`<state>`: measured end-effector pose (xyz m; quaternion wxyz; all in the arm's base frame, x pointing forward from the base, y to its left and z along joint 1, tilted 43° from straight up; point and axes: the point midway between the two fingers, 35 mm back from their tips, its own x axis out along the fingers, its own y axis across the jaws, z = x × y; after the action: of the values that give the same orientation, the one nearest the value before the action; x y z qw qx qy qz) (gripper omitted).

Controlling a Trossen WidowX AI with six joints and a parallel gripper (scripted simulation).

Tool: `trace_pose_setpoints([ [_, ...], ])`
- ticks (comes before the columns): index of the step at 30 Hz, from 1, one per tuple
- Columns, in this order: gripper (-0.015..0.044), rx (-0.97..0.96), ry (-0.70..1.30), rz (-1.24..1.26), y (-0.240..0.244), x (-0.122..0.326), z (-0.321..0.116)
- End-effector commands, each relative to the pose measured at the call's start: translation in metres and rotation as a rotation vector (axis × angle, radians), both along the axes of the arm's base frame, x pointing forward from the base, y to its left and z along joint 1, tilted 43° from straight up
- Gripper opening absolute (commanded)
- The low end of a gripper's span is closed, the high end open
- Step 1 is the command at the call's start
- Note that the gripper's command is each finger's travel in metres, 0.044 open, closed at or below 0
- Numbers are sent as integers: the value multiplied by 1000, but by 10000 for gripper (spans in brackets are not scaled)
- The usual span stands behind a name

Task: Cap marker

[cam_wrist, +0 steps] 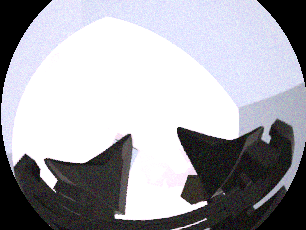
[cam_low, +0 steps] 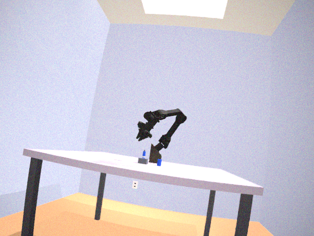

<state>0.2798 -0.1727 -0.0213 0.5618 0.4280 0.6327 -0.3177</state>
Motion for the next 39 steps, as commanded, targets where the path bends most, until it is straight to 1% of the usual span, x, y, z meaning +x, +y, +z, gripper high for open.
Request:
trace_pose_setpoints([
  [1,250,185,-92,162,55,8,21],
  [6,250,453,-257,373,132,14,62],
  [8,250,521,-303,421,152,14,74],
  [13,250,530,-309,426,154,14,76],
  [17,250,530,-310,426,176,18,53],
  [24,250,531,-310,426,188,20,41],
  [39,250,531,-310,426,201,23,27],
])
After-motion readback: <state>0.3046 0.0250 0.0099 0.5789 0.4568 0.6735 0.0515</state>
